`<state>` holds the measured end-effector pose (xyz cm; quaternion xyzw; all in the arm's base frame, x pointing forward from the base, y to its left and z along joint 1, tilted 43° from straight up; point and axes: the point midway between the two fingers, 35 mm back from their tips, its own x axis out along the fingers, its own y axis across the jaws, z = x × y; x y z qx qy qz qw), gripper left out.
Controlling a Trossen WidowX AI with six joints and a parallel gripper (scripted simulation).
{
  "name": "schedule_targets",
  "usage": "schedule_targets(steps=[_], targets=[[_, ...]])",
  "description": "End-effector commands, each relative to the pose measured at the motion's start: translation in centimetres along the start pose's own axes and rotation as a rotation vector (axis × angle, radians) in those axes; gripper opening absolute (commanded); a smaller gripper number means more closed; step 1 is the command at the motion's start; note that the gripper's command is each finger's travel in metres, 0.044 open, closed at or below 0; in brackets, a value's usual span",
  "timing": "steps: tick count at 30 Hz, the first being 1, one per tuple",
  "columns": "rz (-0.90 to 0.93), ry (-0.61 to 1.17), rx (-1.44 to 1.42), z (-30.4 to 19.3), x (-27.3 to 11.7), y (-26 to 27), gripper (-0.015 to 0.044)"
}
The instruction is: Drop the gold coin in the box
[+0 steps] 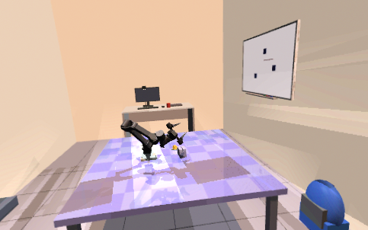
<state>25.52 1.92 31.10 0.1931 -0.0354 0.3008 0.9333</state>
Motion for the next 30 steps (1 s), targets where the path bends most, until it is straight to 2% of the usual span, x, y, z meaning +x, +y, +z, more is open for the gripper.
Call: schedule_targets(steps=[1,5,9,13,17,23,30], targets=[[-0.004,0.003,0.015,-0.1,0.2,-0.2,0.0374],[-0.103,0.085,0.303,-2.1,3.4,-3.0,0.0269],[-0.268,0.24,0.591,-6.9,6.9,-5.4,0.0164],[-0.48,0.439,0.787,-13.4,9.2,-6.4,0.0161],[-0.729,0.66,0.869,-20.4,9.7,-6.0,0.0161],[-1.152,0.992,0.723,-29.5,6.9,-3.8,0.0161],[-1.538,1.226,0.086,-34.4,1.6,-0.8,0.0161]])
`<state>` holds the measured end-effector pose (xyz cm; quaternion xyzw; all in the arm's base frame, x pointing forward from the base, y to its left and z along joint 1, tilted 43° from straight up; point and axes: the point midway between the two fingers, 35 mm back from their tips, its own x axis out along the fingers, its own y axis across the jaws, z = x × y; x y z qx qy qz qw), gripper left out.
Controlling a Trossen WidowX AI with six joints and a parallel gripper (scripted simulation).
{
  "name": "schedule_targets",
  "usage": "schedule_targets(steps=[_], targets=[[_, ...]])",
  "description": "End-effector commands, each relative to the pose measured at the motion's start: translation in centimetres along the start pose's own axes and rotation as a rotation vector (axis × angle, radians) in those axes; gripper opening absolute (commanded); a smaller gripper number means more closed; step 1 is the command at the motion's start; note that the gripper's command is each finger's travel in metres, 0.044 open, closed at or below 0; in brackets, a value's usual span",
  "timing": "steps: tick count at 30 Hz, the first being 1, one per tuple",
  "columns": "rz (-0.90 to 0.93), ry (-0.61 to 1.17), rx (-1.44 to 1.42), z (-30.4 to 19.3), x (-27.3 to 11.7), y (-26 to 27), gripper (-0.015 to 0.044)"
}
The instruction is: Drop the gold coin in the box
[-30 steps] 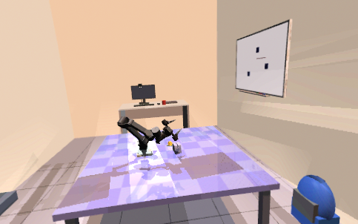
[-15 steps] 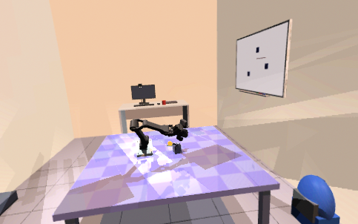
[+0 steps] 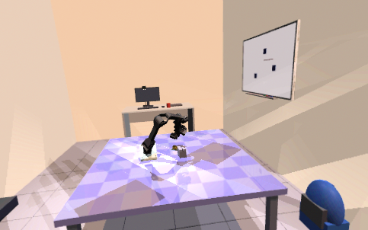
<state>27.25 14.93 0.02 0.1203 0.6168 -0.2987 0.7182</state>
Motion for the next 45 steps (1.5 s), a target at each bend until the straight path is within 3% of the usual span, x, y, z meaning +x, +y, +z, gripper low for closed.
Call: schedule_targets(steps=[1,5,9,13,45], targets=[[-0.25,-0.147,-0.142,-2.3,0.4,-0.7,0.0161],[-0.372,-0.249,-0.234,-3.4,0.4,-0.9,0.0161],[-0.372,-0.249,-0.234,-3.3,0.6,-1.0,0.0161],[-0.372,-0.25,-0.233,-2.4,3.5,-2.0,0.0161],[-0.372,-0.251,-0.233,-1.1,8.0,-3.4,0.0161]])
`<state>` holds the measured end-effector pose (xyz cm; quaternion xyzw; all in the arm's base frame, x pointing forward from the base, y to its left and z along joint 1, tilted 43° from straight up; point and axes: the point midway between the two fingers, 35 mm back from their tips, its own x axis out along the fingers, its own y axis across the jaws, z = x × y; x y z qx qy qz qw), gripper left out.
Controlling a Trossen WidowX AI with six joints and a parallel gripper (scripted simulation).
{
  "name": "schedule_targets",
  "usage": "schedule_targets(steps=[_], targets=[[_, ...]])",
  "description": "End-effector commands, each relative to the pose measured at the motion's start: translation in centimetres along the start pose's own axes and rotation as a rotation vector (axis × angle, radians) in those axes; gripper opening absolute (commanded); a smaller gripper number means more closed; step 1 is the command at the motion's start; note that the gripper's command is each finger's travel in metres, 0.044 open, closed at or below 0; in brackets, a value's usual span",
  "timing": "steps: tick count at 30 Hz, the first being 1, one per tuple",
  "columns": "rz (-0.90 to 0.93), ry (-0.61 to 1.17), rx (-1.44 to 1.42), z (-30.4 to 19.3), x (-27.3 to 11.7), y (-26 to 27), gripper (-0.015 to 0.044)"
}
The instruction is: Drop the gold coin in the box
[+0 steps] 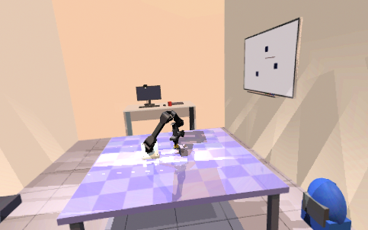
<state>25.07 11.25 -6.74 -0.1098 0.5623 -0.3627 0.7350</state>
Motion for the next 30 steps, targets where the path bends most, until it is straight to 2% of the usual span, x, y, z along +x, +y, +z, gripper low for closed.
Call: schedule_targets(steps=[1,15,20,24,30], targets=[[-0.015,0.003,-0.01,-0.2,0.9,-0.3,0.0161],[-0.016,0.002,-0.01,-0.3,2.8,-0.5,0.0161],[-0.016,0.002,-0.01,-0.3,2.8,-0.5,0.0029],[-0.016,0.002,-0.01,-0.3,2.8,-0.5,0.0003],[-0.016,0.002,-0.01,-0.3,2.8,-0.5,0.0]])
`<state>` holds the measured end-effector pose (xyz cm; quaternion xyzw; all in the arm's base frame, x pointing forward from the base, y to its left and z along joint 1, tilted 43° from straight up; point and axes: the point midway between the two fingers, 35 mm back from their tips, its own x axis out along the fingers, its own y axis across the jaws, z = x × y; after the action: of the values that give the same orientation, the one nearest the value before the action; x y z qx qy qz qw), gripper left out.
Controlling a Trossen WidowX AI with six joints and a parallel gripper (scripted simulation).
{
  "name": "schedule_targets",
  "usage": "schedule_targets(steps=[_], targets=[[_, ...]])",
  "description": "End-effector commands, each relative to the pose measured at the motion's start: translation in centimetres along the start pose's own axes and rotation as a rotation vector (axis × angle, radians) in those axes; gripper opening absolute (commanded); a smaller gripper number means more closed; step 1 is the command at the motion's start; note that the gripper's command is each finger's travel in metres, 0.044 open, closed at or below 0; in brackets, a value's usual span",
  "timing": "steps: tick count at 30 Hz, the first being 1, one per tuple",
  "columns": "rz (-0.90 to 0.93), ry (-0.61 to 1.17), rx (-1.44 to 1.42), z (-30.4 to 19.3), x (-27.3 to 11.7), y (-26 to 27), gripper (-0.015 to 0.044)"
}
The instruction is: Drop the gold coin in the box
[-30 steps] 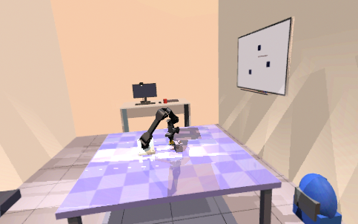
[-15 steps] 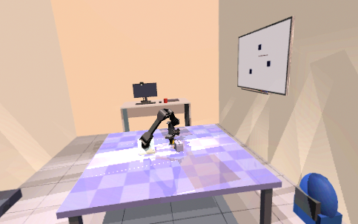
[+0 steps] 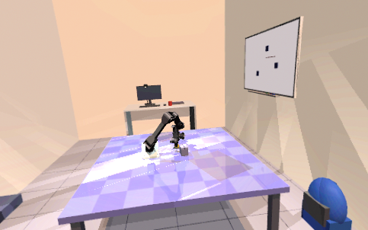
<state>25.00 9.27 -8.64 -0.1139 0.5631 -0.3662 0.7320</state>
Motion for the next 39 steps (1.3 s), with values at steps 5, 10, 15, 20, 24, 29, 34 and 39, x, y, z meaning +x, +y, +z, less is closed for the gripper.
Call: schedule_targets(steps=[5,10,15,20,24,29,34,39], targets=[[-0.005,0.001,-0.013,-0.1,-0.4,-0.1,0.0],[-0.007,0.002,-0.028,0.0,-1.6,0.0,0.0],[-0.004,0.003,-0.027,0.0,-2.8,0.2,0.0],[-0.001,0.003,-0.027,0.0,-4.1,0.3,0.0],[-0.001,0.003,-0.023,0.0,-5.1,0.3,0.0],[-0.001,0.003,-0.019,0.0,-6.4,0.3,0.0],[-0.001,0.003,-0.014,0.0,-7.6,0.3,0.0],[-0.002,0.003,-0.01,-0.1,-8.8,0.2,0.0]])
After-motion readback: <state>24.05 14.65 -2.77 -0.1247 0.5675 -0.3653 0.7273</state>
